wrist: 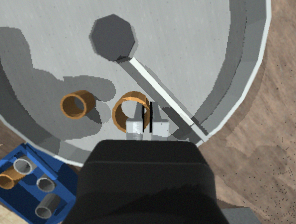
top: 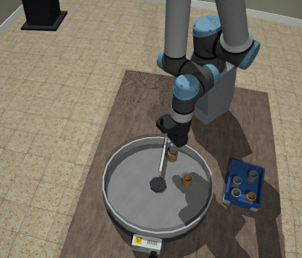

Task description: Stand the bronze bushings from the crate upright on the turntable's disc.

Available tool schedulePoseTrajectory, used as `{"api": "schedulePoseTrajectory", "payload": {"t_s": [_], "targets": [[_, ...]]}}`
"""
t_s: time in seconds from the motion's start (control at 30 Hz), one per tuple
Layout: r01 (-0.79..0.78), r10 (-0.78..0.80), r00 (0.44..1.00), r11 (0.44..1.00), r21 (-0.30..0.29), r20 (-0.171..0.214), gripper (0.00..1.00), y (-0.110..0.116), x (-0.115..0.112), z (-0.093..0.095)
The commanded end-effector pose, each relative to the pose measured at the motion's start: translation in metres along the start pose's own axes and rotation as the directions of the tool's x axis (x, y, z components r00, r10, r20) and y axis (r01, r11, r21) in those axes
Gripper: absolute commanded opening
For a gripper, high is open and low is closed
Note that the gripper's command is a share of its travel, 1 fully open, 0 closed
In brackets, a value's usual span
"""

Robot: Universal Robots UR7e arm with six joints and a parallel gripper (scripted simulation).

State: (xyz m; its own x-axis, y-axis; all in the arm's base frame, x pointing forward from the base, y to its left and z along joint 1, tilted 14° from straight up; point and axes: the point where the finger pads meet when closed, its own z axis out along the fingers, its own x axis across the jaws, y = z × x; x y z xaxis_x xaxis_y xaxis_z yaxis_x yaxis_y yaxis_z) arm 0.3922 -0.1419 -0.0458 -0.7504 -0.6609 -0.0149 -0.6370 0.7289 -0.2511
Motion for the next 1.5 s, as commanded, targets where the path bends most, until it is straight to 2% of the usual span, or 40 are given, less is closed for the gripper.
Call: {"api": "schedulePoseTrajectory", "payload": {"t_s": [0.0, 0.5, 1.03, 1.47], "targets": [[0.001, -0.001, 1.0, 1.0, -0.001, 0.003, 0.0, -0.01, 0.01, 0.0], [0.001, -0.001, 1.0, 1.0, -0.001, 0.003, 0.0, -0.045, 0.047, 0.0], [0.001, -0.001, 1.0, 1.0, -0.001, 0.003, 0.0, -0.063, 0.066, 0.0], [0.001, -0.001, 1.0, 1.0, -0.001, 0.003, 0.0, -0.067, 0.071, 0.0]]}}
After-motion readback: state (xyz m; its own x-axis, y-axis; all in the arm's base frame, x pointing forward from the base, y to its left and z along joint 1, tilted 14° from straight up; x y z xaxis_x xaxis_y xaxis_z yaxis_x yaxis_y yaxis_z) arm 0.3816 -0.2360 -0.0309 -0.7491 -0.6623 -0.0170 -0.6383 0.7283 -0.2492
